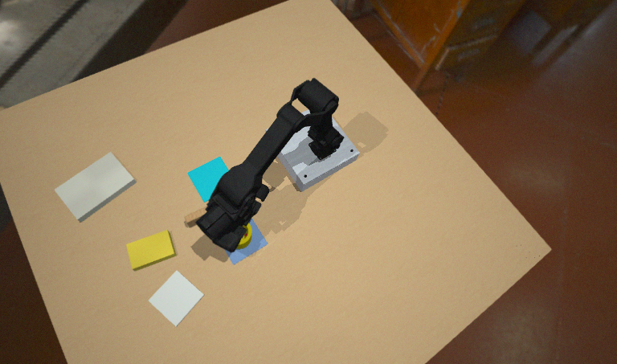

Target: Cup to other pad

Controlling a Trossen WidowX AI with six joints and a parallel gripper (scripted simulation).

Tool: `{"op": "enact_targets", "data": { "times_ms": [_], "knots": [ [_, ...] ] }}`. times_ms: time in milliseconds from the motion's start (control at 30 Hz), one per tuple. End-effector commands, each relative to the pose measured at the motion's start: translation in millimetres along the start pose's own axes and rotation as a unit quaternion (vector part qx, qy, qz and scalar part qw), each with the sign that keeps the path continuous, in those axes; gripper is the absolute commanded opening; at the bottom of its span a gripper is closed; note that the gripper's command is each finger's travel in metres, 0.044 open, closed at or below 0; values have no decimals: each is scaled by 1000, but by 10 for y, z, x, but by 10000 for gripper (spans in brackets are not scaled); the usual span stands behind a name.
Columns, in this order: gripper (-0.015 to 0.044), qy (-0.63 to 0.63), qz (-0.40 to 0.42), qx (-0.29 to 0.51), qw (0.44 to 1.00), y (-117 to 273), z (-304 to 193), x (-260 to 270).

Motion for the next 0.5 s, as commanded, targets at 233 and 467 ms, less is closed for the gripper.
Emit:
{"op": "enact_targets", "data": {
  "times_ms": [233,467],
  "knots": [
    [167,-2,-3,1,1000,-191,-8,-29],
    [167,-2,-3,1,1000,-301,-10,-43]
  ]
}}
Point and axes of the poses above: the point midway between the two fingers, 35 mm back from their tips, its own y axis back along the fingers, its own x axis across the jaws, z = x × y, the point moved 4 cm from there along y, back along the fingers
